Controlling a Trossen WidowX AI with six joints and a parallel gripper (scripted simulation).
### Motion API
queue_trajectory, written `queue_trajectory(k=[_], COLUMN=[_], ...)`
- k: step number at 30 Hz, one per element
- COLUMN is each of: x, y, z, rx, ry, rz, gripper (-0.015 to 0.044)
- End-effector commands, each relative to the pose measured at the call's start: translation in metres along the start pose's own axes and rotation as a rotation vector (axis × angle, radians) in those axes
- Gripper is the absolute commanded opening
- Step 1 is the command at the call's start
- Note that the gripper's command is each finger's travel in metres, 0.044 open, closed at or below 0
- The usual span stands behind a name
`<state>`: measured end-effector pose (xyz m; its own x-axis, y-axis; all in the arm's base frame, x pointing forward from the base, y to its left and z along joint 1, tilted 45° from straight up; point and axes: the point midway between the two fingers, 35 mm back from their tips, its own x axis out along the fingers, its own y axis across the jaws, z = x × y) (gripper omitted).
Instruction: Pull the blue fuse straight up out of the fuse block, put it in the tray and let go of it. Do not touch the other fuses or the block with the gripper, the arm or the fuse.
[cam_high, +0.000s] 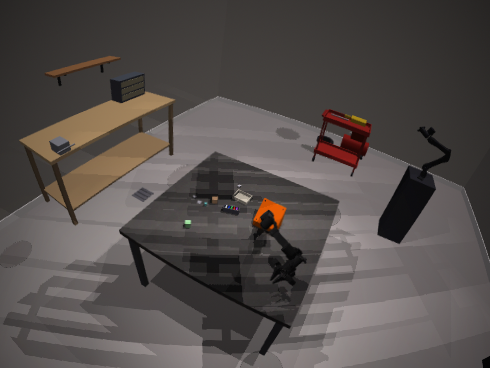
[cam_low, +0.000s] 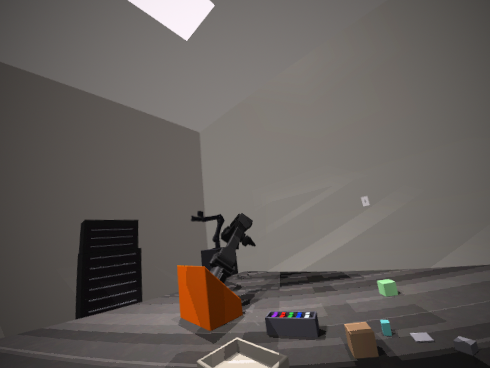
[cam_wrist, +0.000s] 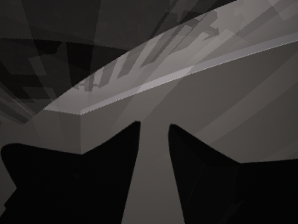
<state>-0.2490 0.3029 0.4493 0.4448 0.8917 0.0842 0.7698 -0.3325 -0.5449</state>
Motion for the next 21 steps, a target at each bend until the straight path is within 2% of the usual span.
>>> queue_trajectory(k=[1,21], x=[0.001,0.118], y=[0.0,0.028], z=[0.0,-0.054], rx=[-0.003,-0.652], ry=[0.002,0.267], rz=[0.0,0.091], gripper=[0.0079,0.0074])
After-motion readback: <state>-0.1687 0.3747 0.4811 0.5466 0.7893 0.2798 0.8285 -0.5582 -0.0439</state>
